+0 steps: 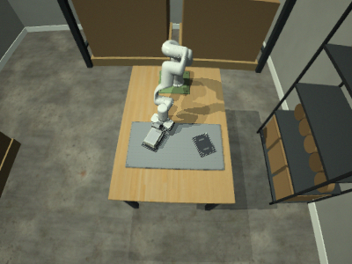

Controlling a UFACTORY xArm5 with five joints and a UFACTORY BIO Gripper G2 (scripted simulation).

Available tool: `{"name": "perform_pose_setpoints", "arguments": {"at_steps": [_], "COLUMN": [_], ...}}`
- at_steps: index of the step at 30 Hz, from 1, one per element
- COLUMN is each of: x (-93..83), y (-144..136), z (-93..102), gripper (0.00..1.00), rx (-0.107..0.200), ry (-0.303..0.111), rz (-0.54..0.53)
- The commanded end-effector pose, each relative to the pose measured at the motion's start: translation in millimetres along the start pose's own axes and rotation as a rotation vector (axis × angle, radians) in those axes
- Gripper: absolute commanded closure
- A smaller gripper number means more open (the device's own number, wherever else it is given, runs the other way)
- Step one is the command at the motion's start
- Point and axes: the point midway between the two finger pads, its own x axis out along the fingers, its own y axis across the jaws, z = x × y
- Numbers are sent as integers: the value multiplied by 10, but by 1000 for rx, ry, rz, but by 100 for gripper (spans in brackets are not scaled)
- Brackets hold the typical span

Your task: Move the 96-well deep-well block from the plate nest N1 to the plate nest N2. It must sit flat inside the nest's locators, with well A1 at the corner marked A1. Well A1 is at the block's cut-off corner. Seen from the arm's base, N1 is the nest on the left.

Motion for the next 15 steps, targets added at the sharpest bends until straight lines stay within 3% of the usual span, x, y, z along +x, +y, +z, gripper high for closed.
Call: {"name": "perform_pose_setpoints", "arguments": {"at_steps": [1,15], "x": [12,12], "y": [3,3], "z": [10,-10], "gripper": [100,100], "rx": [1,1], "ry": [-4,-4], "rz": [0,0]}}
